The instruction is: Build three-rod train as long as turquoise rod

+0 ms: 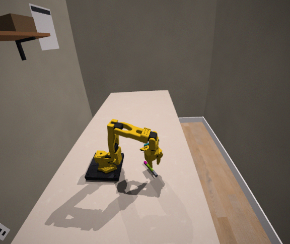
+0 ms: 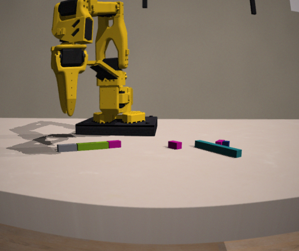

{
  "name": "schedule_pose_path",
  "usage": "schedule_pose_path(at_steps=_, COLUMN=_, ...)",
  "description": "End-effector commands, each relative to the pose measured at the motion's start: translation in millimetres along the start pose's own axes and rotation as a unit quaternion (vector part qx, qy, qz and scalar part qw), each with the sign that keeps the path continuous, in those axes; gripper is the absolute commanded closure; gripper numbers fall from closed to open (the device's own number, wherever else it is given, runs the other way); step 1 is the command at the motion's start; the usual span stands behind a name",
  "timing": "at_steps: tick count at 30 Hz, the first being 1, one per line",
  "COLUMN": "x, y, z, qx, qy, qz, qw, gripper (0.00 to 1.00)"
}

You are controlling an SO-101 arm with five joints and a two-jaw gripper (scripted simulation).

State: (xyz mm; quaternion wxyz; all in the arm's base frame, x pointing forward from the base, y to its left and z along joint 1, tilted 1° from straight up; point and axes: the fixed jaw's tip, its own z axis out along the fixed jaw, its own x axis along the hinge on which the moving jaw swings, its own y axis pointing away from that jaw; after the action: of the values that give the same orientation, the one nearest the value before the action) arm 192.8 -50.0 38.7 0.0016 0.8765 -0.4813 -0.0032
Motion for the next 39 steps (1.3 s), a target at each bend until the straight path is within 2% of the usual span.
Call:
schedule_pose_path(at_steps=1, x=2.8, y=-0.3, z=-4.7, qx=0.008, qy=0.008, qz=0.0, qw=1.0, gripper=0.83)
schedule_pose_path(at_steps=23, x=2.1, y=-0.4, z=-5.9, qx=0.01, qy=0.009, qz=0.011, qw=1.0, gripper=0.83)
schedule_pose_path(at_steps=31, x=0.6, y=-0.4, z=-8.6, qx=0.013, qy=0.011, qz=0.035, qw=0.999, gripper=0.83)
schedule_pose_path(at_steps=39, x=-3.6, y=-0.5, z=-15.3, qx=0.021, qy=0.016, qz=0.097, qw=0.995, gripper=0.83)
